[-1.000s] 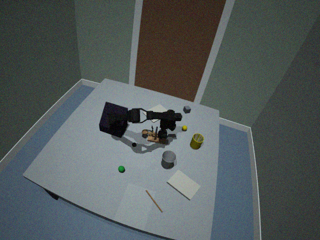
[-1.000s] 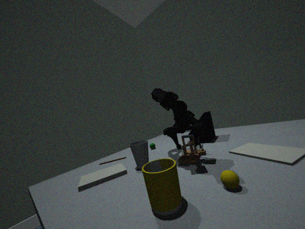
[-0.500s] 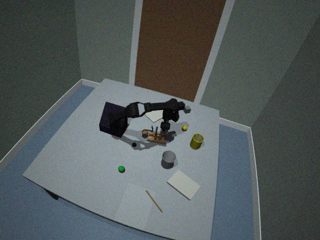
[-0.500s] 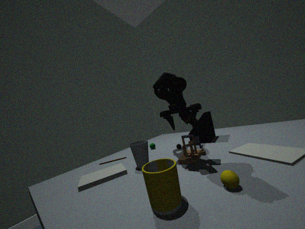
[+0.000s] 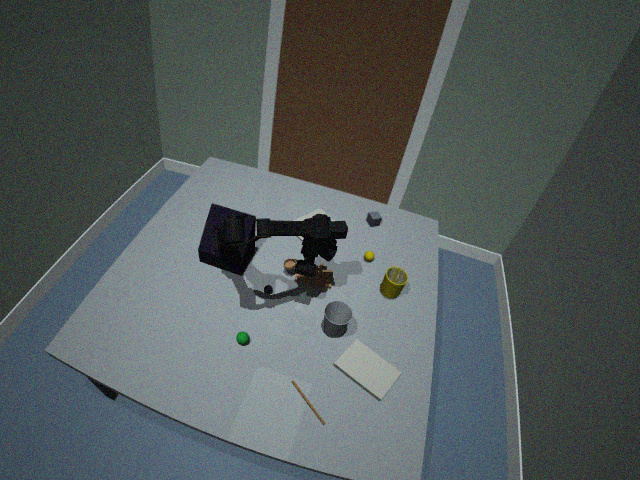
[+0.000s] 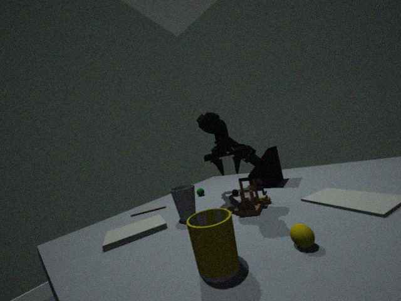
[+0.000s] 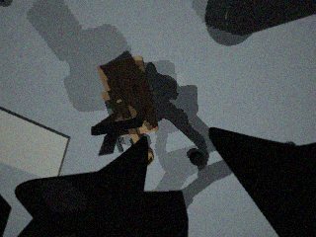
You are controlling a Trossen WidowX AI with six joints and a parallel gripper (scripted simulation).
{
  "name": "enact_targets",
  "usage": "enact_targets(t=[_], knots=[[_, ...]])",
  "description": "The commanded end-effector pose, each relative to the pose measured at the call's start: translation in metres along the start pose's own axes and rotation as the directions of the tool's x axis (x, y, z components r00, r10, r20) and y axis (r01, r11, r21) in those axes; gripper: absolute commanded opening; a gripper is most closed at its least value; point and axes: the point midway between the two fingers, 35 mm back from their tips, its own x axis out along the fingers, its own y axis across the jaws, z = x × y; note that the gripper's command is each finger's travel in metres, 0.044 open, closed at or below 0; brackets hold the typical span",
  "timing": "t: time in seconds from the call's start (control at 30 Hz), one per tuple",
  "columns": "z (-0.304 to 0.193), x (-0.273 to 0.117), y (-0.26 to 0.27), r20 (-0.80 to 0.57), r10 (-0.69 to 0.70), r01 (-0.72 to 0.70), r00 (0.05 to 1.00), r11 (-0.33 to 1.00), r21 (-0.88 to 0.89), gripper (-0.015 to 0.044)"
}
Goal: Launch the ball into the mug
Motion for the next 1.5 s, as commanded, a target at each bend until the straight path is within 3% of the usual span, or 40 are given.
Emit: enact_targets(t=[0.0, 0.33, 1.47], knots=[[-0.031, 0.017, -0.018, -0.003, -0.006, 0.006, 1.000, 1.000, 0.010, 0.0300], [-0.122, 0.062, -0.048, -0.014, -0.020, 0.021, 1.000, 0.998, 0.062, 0.0300], [-0.125, 0.111, -0.053, -0.014, -0.022, 0.023, 1.000, 0.998, 0.063, 0.0300]])
